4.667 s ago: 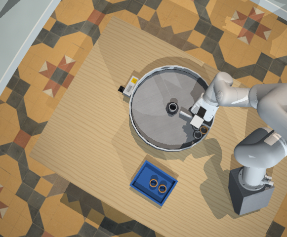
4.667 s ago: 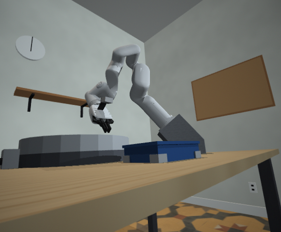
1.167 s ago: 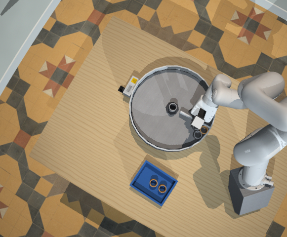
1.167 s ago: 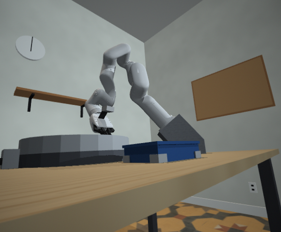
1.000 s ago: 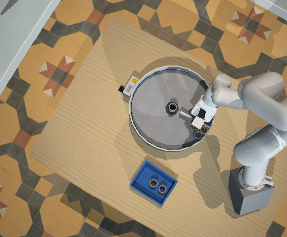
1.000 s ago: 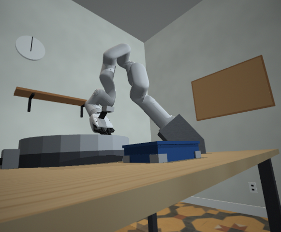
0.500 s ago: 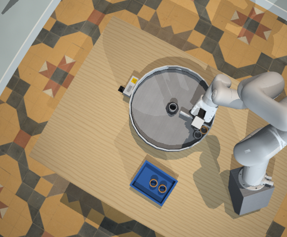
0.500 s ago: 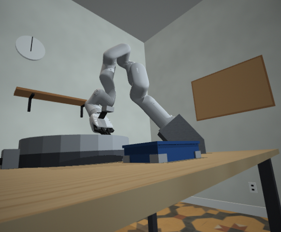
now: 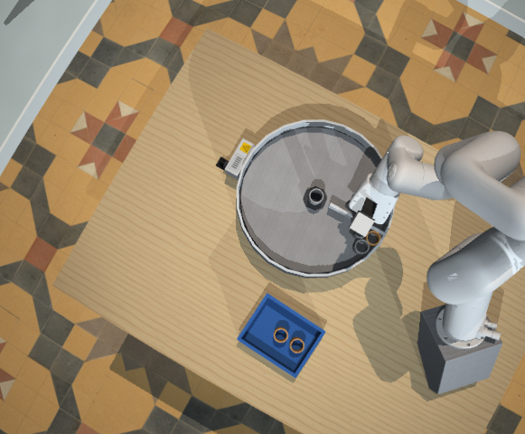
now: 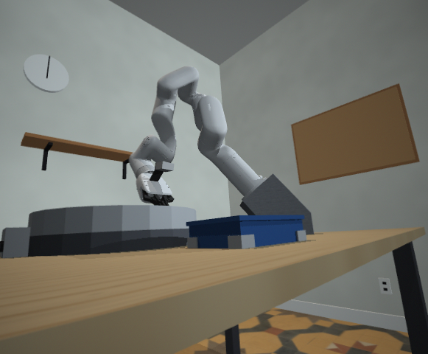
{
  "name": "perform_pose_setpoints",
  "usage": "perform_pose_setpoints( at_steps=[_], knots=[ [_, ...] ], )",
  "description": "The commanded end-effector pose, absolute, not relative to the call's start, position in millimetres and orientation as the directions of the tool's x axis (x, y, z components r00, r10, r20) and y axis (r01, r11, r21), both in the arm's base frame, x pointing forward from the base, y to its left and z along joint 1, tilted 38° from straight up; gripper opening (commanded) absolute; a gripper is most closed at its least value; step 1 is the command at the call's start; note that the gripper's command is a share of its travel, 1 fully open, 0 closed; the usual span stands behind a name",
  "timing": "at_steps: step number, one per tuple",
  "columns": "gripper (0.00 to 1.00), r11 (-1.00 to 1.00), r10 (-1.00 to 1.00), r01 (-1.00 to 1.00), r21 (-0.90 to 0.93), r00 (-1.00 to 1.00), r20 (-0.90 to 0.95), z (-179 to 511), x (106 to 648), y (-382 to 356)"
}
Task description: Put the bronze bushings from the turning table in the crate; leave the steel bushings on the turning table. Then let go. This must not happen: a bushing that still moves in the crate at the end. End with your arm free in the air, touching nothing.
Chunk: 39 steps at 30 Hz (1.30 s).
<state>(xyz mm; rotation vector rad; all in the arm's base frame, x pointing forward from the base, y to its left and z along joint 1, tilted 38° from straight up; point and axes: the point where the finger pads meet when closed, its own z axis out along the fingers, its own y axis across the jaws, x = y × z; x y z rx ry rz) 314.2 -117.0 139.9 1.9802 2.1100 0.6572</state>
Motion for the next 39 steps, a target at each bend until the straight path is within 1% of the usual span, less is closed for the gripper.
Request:
perform_pose_setpoints(
  at_steps=[1,21,39],
  knots=[
    [0.0,0.019,0.98,0.903,0.429,-0.101,0.169,140,314,-117],
    [0.0,0.019,0.98,0.903,0.429,-0.101,0.169,143,313,-116],
    [0.0,0.019,0.98,0.903,0.429,-0.101,0.169,192,289,-86]
  ],
)
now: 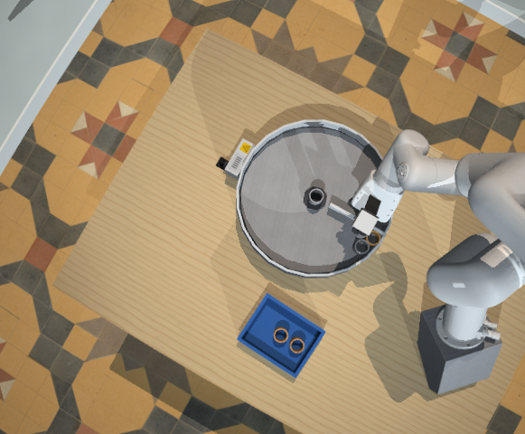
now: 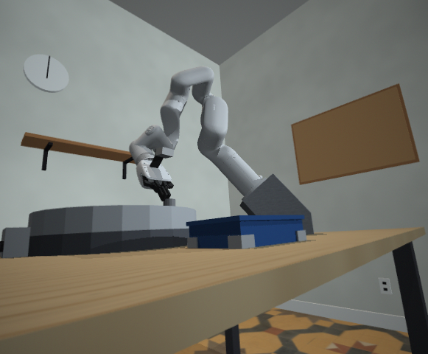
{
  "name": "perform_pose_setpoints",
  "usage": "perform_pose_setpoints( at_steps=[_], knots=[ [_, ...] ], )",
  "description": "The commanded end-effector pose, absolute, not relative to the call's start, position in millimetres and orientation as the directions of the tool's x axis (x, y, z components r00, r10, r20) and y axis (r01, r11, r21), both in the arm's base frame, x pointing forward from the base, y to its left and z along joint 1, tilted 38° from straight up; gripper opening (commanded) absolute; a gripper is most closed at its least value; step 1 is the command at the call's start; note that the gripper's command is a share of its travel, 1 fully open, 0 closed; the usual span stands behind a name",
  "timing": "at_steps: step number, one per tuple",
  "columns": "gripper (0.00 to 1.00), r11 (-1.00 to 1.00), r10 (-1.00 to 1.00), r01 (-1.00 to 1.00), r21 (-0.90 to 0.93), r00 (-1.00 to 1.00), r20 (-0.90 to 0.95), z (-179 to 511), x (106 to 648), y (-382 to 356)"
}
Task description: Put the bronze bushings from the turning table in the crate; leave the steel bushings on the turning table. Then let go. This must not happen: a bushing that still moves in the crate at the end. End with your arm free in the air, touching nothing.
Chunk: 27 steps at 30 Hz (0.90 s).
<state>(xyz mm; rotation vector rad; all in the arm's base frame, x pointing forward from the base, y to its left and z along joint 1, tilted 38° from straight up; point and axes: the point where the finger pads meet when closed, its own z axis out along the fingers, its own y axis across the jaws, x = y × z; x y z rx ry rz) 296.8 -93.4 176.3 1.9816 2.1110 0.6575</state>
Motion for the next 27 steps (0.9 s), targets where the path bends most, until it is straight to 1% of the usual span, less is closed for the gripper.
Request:
perform_pose_setpoints(
  at_steps=[1,21,24,27],
  knots=[
    [0.0,0.019,0.98,0.903,0.429,-0.101,0.169,194,288,-85],
    [0.0,0.019,0.98,0.903,0.429,-0.101,0.169,201,286,-81],
    [0.0,0.019,0.98,0.903,0.429,-0.101,0.169,205,293,-82],
    [0.0,0.019,0.98,0.903,0.429,-0.101,0.169,216,312,-85]
  ],
)
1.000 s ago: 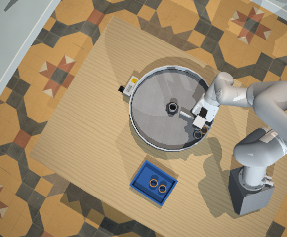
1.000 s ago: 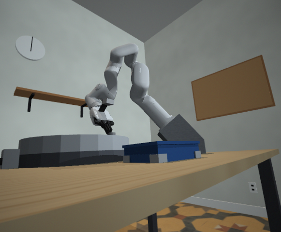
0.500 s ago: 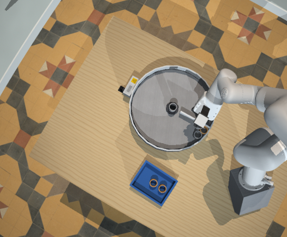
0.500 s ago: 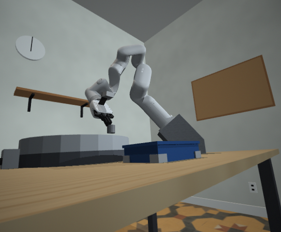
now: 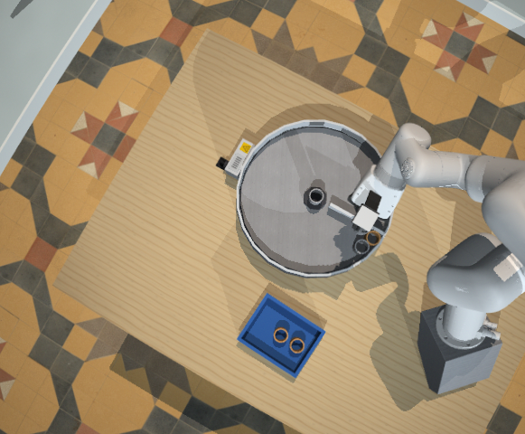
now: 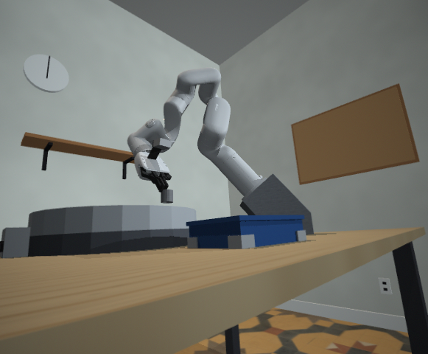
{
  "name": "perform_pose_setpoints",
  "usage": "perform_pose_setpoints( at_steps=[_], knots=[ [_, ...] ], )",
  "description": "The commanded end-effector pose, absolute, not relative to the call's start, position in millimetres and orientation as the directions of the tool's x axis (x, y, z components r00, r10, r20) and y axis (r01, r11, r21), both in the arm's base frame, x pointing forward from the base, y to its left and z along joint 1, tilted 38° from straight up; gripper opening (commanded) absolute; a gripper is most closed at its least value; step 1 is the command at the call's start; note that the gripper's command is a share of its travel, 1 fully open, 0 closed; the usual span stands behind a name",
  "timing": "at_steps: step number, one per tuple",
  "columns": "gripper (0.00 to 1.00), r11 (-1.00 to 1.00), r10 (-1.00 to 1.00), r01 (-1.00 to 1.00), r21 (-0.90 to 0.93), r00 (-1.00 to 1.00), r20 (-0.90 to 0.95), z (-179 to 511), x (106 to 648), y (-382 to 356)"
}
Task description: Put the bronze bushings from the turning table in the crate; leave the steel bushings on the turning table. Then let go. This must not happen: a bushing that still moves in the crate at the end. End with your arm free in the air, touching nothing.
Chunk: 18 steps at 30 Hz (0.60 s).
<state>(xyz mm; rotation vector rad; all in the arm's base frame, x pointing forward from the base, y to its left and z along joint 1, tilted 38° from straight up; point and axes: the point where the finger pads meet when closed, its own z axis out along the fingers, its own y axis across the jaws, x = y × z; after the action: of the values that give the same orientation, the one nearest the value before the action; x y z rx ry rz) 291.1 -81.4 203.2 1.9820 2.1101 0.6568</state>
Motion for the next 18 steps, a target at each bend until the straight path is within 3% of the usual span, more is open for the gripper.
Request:
perform_pose_setpoints(
  at_steps=[1,18],
  knots=[
    [0.0,0.019,0.98,0.903,0.429,-0.101,0.169,221,321,-86],
    [0.0,0.019,0.98,0.903,0.429,-0.101,0.169,273,412,-98]
  ],
)
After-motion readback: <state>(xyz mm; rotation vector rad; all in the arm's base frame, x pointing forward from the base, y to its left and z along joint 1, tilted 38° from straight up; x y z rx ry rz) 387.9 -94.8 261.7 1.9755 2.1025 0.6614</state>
